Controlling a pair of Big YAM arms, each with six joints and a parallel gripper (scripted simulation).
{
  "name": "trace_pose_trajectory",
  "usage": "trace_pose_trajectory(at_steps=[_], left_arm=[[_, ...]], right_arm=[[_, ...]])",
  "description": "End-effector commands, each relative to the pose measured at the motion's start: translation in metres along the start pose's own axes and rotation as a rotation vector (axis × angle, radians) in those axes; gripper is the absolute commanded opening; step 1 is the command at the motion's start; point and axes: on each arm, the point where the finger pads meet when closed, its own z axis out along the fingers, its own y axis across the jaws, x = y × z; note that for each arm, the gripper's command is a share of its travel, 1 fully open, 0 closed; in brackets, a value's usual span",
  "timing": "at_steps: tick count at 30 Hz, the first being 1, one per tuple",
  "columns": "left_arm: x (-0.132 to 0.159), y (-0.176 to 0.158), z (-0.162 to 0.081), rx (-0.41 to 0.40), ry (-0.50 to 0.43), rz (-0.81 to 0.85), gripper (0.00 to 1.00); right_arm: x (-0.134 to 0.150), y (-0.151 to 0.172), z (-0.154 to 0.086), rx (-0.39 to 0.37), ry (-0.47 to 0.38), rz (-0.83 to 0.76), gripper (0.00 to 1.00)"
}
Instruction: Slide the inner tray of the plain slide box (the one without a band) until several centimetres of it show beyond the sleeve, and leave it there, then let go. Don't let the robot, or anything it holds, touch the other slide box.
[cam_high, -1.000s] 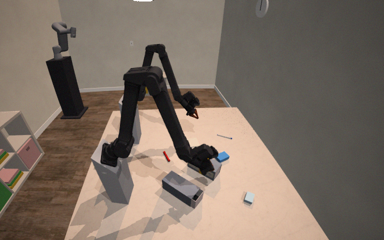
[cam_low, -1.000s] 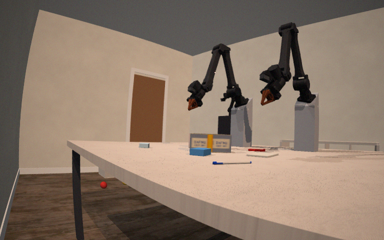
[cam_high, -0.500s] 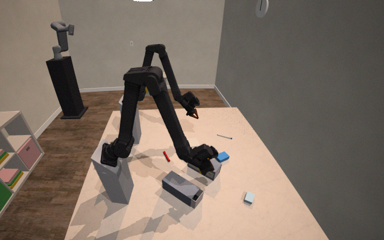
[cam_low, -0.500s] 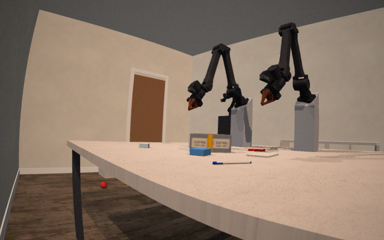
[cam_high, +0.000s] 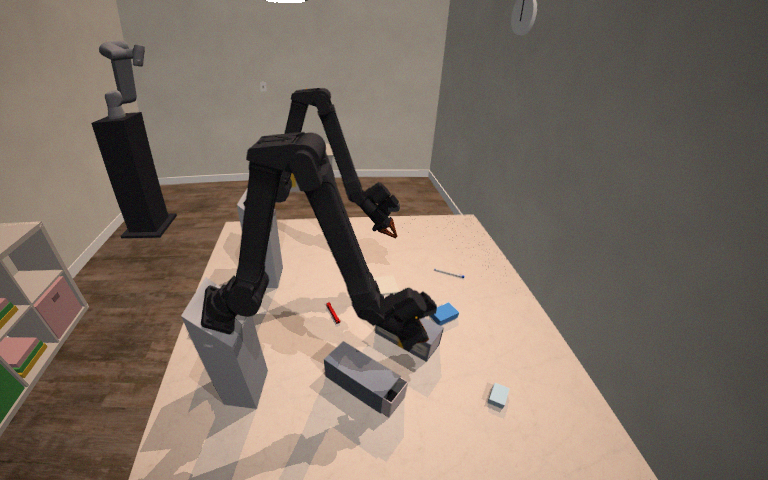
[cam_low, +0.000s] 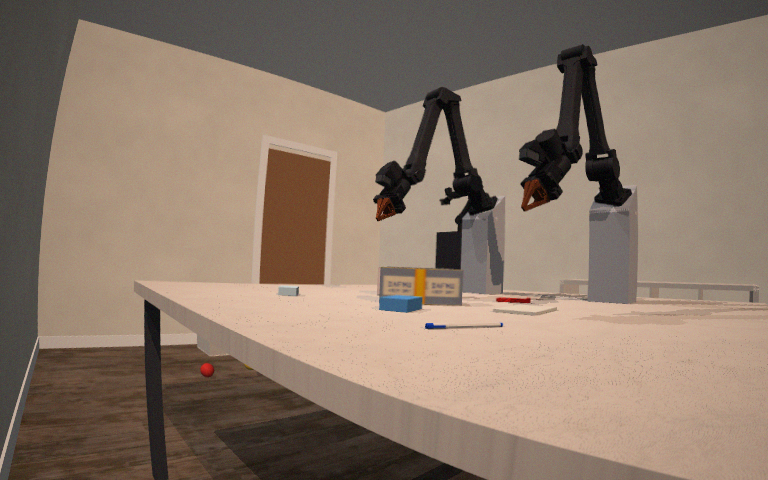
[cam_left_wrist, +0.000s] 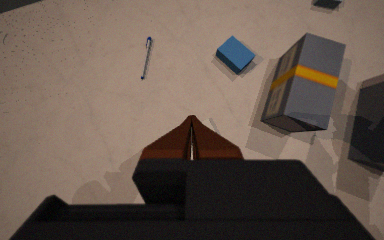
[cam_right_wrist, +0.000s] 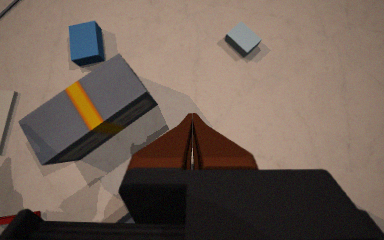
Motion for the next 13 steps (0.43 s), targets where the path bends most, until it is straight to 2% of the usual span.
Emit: trace_pose_trajectory(at_steps=[1, 13], left_arm=[[-0.0193, 0.0002, 0.0117, 0.004, -0.035, -0.005, 0.0], [-0.0194, 0.0002, 0.0117, 0.004, -0.035, -0.004, 0.0]], right_arm=[[-0.0099, 0.0012, 0.0081, -0.004, -0.012, 0.006, 0.0], [-0.0099, 0.0012, 0.0081, -0.004, -0.012, 0.006, 0.0]])
